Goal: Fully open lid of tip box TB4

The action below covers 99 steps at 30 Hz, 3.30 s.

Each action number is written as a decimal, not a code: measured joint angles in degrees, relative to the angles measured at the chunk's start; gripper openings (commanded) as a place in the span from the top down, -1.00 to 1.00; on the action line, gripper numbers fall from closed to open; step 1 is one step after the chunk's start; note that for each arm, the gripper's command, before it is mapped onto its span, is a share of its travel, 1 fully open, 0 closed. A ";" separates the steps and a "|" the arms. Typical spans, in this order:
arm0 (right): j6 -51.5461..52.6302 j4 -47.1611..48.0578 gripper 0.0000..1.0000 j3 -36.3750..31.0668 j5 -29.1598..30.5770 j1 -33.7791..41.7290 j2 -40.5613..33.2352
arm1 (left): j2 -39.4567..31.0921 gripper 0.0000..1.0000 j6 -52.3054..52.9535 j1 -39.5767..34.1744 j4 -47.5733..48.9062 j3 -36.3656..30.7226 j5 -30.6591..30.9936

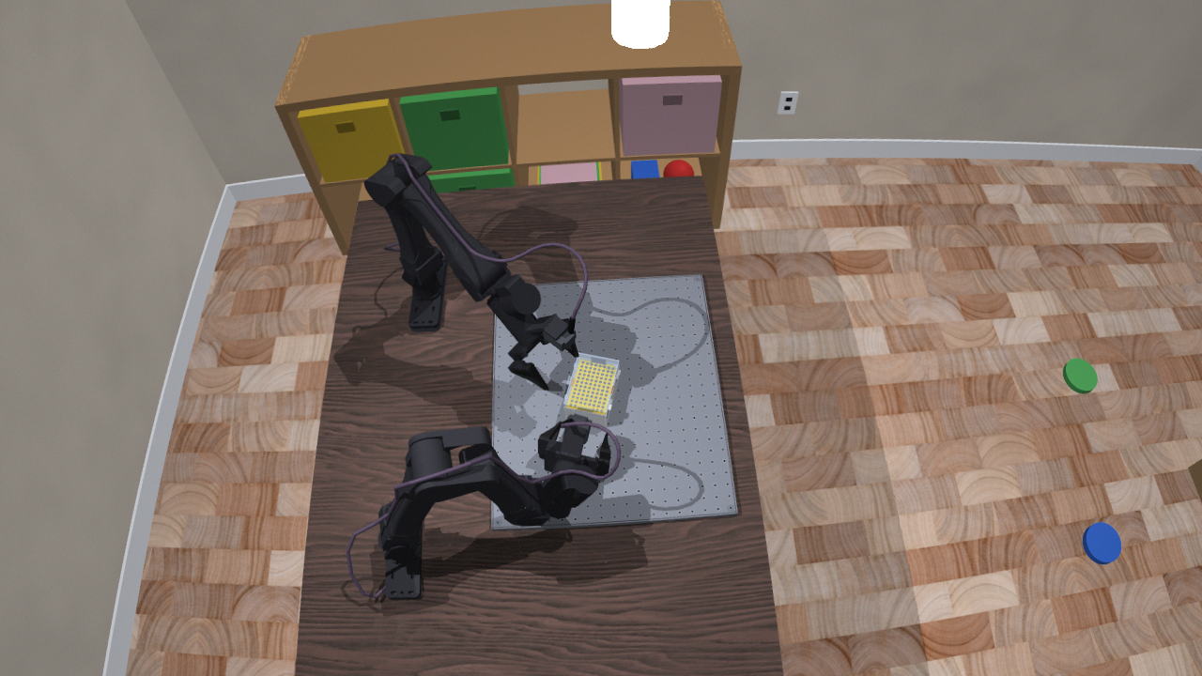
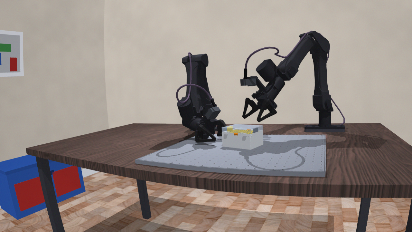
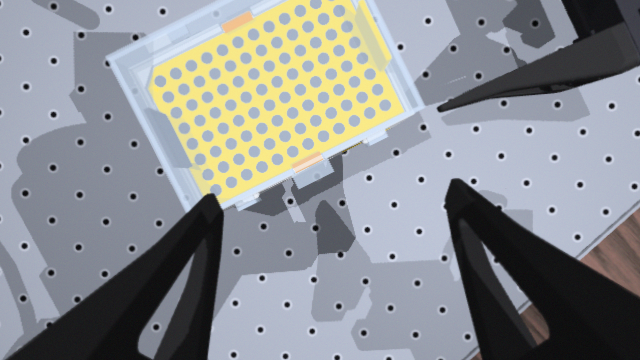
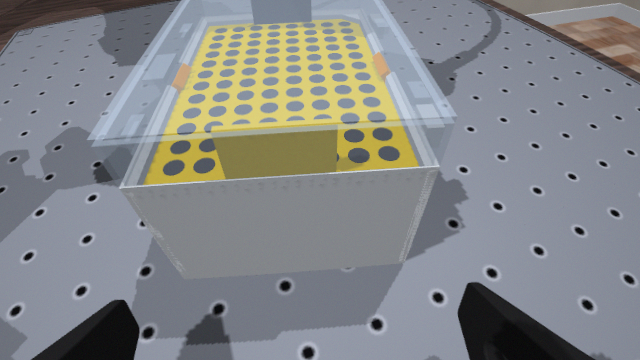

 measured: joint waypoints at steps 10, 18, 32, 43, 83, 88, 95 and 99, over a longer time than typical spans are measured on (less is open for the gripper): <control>0.02 0.59 -1.00 0.00 -0.04 0.02 0.00 | -0.02 -1.00 -0.83 0.02 1.31 -0.04 -0.79; 1.42 2.05 -1.00 0.00 0.74 1.99 0.00 | 0.00 -1.00 -0.92 0.02 1.44 -0.04 -0.87; 3.80 4.37 -1.00 1.77 3.17 4.63 2.38 | 0.00 -1.00 -0.94 0.02 1.46 -0.04 -0.90; 5.25 5.77 -1.00 3.17 4.68 6.36 3.93 | 0.00 -1.00 -0.94 0.02 1.46 -0.04 -0.90; 5.46 6.01 -0.67 3.15 4.74 6.36 3.96 | 0.33 0.15 -2.86 2.25 14.10 -0.98 -7.08; 5.46 6.01 -0.67 3.15 4.74 6.36 3.96 | 3.48 0.15 -4.83 -0.59 27.39 -4.98 -14.64; 5.46 6.01 -0.67 3.15 4.74 6.36 3.96 | 7.85 0.15 -6.95 -5.01 42.16 -10.54 -23.69; 5.46 6.01 -0.67 3.15 4.74 6.36 3.96 | 10.19 0.15 -7.89 -8.17 51.01 -13.62 -29.00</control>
